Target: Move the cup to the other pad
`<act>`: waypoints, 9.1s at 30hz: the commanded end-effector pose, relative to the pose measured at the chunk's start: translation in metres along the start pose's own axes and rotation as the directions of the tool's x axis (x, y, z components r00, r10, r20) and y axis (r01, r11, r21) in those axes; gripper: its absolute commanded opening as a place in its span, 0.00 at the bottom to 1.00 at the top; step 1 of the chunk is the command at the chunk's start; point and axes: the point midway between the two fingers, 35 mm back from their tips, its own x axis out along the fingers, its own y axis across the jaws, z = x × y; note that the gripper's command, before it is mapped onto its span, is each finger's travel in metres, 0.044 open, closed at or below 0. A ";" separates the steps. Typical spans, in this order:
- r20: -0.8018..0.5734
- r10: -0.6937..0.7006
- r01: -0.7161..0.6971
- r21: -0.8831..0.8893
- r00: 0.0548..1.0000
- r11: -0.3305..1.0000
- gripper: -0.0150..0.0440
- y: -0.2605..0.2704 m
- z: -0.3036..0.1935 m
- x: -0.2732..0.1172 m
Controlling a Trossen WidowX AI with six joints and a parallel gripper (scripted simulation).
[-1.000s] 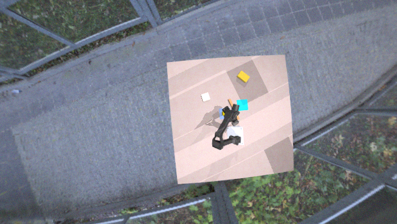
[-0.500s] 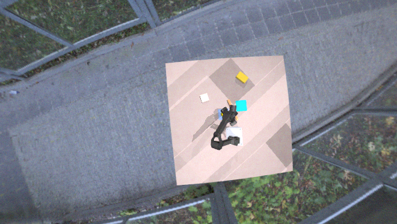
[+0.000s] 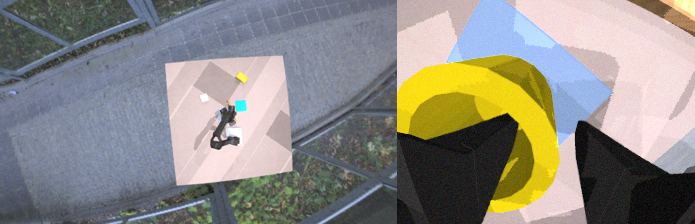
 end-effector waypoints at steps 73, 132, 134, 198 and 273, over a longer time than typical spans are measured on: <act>-0.002 0.001 -0.001 0.006 1.000 1.000 0.25 -0.002 0.020 -0.047; 0.005 -0.001 0.001 0.002 1.000 1.000 0.25 -0.021 0.131 -0.050; 0.005 -0.001 0.001 0.002 1.000 1.000 0.25 -0.022 0.135 -0.051; 0.007 0.000 0.000 0.000 1.000 1.000 0.25 -0.037 0.201 -0.008; 0.007 0.002 -0.002 0.005 1.000 1.000 0.95 -0.035 0.202 -0.057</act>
